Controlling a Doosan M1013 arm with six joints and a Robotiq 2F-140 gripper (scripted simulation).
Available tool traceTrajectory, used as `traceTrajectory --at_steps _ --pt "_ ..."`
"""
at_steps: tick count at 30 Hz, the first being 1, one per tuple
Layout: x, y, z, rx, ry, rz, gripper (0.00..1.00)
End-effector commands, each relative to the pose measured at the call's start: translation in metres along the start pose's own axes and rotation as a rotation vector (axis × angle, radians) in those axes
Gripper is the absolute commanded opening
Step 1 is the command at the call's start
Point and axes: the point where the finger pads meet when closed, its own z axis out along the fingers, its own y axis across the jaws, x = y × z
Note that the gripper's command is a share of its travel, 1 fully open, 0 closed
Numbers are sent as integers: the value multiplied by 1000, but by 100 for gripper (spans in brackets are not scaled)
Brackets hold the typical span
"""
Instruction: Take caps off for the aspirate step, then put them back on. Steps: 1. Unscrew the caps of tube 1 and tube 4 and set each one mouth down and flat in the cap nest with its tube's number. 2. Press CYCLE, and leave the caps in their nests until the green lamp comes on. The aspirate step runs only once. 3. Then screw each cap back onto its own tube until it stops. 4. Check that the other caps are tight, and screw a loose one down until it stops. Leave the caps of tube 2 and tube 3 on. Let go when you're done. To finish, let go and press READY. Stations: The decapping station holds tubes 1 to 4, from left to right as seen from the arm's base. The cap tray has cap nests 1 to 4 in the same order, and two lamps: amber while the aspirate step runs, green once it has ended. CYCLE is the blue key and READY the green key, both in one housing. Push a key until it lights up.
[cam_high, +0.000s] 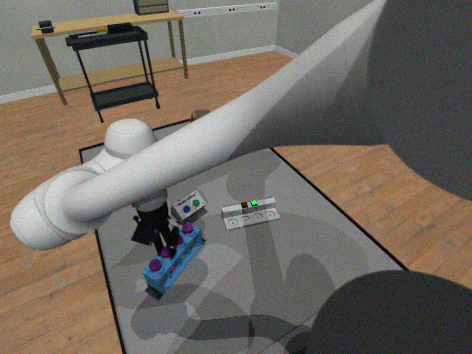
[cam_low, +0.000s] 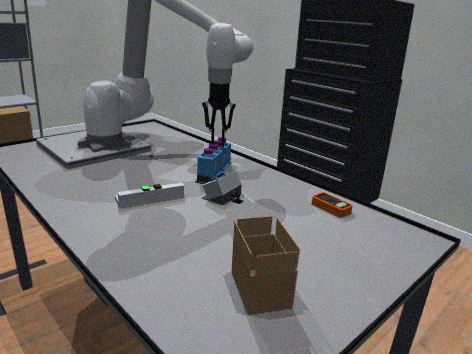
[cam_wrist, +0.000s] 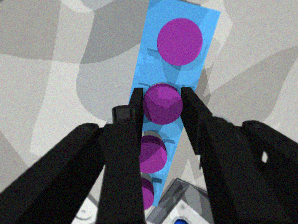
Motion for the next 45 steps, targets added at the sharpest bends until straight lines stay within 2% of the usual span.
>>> traceTrajectory --at_steps 1,29,32,33,45 --pt "0 0 -1 -1 0 0 30" --pt "0 0 0 -1 0 480 30" --pt "0 0 0 -1 0 489 30" --pt "0 0 0 -1 0 489 41" --pt "0 0 0 -1 0 488 41"
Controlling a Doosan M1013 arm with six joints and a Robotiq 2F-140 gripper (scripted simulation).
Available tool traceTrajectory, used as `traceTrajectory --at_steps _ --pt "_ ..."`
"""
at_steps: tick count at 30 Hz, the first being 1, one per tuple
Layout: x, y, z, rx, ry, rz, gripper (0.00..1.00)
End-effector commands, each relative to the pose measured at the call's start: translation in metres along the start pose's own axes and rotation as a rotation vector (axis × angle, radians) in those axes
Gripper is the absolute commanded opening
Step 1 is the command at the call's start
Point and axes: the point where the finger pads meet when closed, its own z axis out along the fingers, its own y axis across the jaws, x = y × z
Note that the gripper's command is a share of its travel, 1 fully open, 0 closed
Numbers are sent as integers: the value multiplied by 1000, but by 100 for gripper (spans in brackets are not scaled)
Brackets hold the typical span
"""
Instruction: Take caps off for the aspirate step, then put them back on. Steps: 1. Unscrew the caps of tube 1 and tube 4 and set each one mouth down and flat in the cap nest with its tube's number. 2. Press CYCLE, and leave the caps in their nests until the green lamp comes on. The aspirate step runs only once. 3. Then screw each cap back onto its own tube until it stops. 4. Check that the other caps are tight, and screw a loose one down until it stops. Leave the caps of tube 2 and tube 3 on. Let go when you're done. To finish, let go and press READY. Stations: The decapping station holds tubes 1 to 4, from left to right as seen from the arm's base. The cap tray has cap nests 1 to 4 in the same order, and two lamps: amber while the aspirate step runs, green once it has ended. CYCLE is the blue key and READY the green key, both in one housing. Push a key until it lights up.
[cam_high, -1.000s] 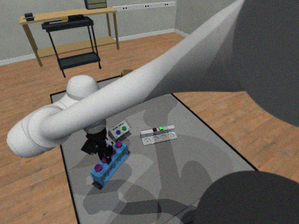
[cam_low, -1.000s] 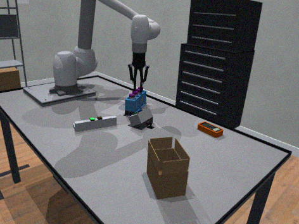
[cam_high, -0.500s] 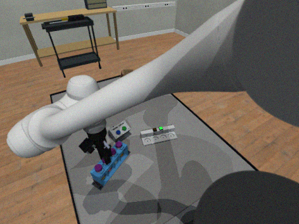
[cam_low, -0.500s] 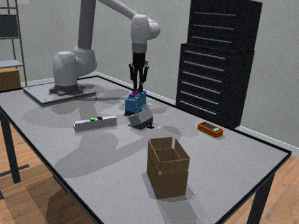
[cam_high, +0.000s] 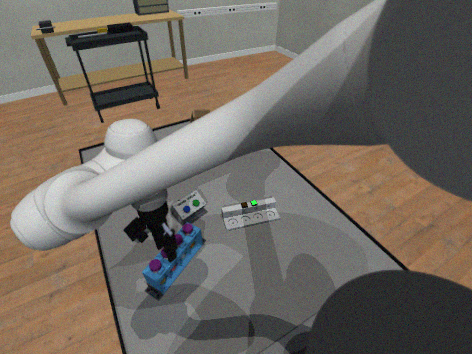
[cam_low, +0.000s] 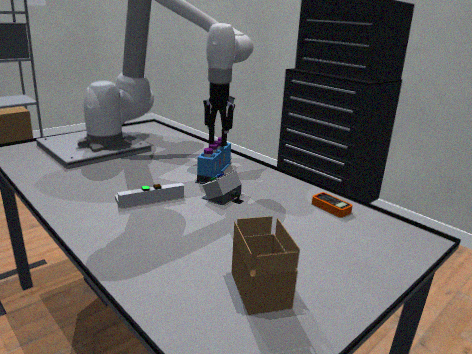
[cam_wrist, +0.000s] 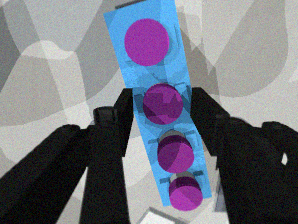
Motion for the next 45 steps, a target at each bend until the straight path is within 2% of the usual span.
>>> traceTrajectory --at_steps 1,18,19,23,25,27,35,45 --pt "0 0 -4 -1 0 1 41" --pt "0 0 -46 -1 0 1 41" --pt "0 0 -46 -1 0 1 41" --pt "-32 8 -46 -1 0 -306 41" --pt "-32 8 -46 -1 0 -306 41" --pt "-48 12 -46 -1 -1 -473 41" --pt "-50 13 -46 -1 0 -488 41" --pt "-50 13 -22 -1 0 -488 41"
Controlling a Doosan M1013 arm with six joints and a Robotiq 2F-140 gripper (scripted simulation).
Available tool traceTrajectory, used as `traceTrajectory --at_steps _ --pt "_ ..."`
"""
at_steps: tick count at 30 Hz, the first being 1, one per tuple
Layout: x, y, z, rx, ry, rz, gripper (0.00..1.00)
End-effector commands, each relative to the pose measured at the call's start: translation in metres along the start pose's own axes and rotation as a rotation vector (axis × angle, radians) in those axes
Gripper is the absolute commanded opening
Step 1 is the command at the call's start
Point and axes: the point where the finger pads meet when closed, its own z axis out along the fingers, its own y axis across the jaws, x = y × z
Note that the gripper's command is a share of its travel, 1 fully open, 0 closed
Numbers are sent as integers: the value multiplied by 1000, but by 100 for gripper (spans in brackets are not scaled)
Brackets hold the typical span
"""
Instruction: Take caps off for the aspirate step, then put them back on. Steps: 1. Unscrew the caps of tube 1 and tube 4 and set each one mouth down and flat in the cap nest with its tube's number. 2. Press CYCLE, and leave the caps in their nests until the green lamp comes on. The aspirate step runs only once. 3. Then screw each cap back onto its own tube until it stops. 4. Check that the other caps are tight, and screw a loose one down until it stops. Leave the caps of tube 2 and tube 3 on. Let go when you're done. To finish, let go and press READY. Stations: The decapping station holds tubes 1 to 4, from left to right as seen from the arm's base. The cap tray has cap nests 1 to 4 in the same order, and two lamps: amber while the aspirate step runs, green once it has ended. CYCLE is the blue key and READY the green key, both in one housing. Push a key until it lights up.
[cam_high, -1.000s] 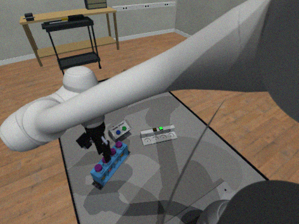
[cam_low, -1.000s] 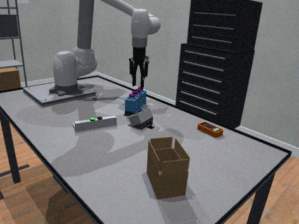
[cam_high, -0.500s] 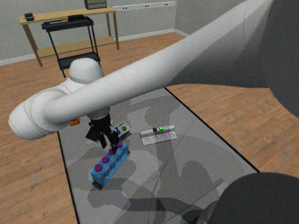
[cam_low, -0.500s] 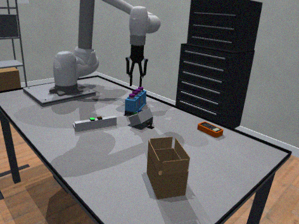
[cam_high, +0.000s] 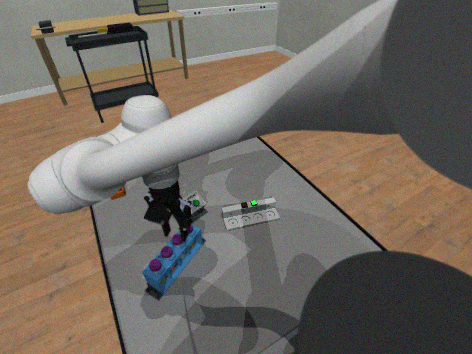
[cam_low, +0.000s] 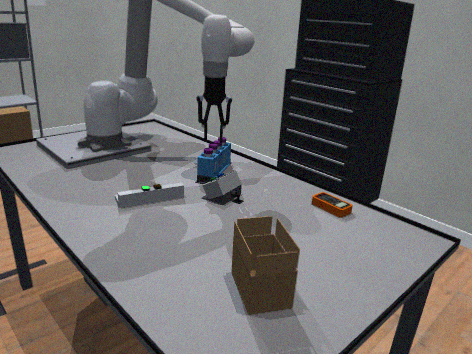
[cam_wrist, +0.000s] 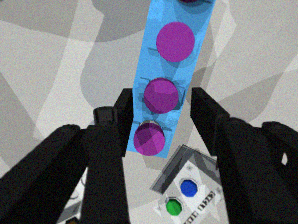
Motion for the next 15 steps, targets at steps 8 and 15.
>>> traceTrajectory --at_steps 8,15 --pt "0 0 18 -1 0 0 41" --pt "0 0 19 -1 0 0 41"
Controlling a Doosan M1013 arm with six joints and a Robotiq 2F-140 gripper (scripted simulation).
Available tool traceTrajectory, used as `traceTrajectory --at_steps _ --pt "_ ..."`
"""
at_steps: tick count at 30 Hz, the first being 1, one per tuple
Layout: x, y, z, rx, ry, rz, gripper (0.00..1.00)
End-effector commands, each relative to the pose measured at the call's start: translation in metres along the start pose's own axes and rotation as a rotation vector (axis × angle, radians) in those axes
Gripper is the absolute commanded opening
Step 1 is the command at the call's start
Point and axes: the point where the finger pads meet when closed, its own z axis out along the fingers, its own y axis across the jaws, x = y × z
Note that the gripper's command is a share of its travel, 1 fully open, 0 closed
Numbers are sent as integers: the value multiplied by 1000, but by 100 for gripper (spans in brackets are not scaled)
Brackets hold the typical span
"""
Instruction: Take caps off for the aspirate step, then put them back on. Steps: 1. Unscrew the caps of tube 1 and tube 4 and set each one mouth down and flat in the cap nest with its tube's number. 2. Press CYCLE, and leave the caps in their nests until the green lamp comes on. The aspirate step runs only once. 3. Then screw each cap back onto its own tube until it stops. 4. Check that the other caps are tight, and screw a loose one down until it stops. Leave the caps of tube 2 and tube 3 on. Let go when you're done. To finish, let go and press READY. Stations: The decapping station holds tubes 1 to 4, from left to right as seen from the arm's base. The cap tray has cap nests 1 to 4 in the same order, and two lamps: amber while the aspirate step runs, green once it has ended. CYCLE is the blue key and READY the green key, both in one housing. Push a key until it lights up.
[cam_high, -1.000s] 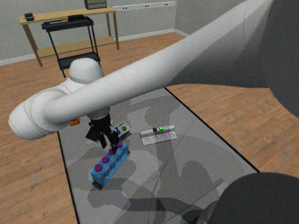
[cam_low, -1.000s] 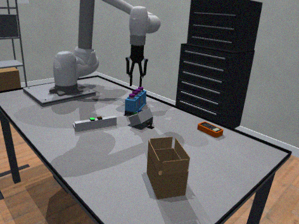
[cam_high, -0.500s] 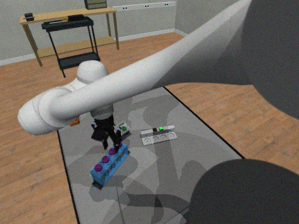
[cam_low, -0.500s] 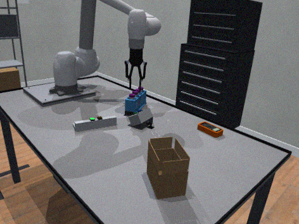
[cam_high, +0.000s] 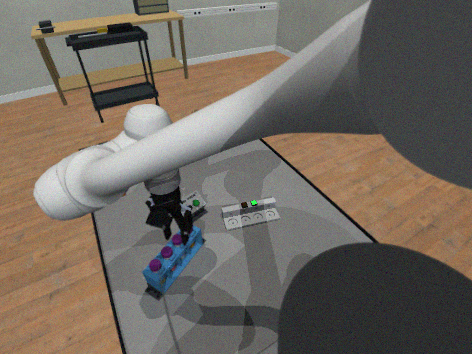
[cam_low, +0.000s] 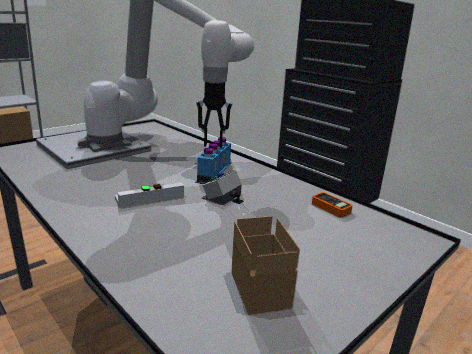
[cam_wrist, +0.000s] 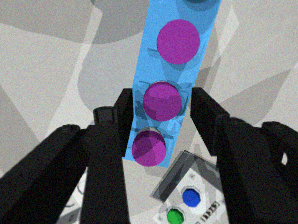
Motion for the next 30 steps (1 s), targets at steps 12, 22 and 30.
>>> traceTrajectory --at_steps 12,22,30 --pt "0 0 6 -1 0 0 41" --pt "0 0 9 -1 0 0 41" --pt "0 0 9 -1 0 0 30"
